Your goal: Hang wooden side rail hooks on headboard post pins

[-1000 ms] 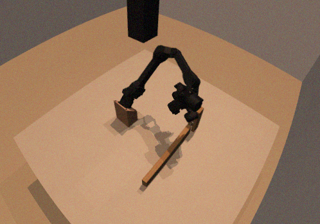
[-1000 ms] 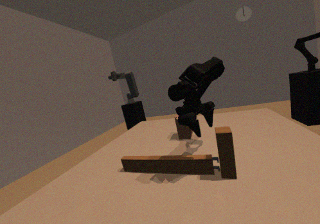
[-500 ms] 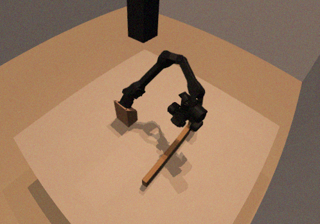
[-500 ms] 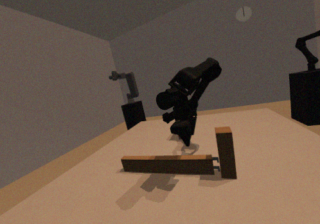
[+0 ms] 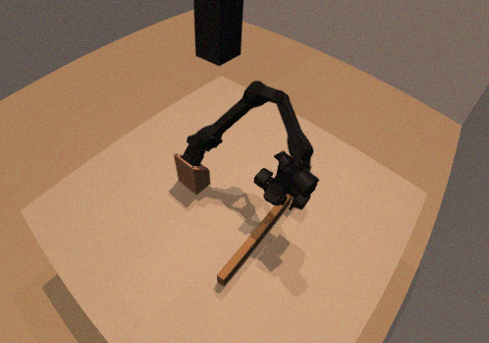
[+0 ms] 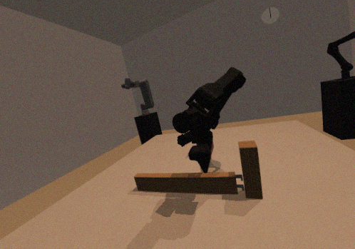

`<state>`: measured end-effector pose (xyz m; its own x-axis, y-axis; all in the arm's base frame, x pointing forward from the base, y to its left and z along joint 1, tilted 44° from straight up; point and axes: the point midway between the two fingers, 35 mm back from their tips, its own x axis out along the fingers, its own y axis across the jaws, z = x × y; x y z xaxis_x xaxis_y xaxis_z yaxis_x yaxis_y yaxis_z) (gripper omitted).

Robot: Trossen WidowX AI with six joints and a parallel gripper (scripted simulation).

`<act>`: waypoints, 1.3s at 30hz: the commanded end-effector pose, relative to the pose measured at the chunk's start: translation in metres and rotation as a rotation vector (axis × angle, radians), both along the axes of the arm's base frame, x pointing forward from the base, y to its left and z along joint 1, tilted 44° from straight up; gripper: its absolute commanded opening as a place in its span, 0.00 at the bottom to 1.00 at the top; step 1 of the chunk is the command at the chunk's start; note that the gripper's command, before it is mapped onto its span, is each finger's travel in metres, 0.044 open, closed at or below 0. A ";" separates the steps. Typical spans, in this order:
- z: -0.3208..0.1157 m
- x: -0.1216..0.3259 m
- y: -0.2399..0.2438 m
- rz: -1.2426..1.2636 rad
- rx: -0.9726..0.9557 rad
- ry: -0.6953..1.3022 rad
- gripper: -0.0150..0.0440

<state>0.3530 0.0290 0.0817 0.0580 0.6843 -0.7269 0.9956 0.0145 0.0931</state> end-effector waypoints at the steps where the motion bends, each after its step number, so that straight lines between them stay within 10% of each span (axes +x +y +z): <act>1: -0.007 -0.001 0.006 -0.004 0.003 0.005 1.00; 39: -0.053 0.004 0.050 -0.004 0.005 0.005 1.00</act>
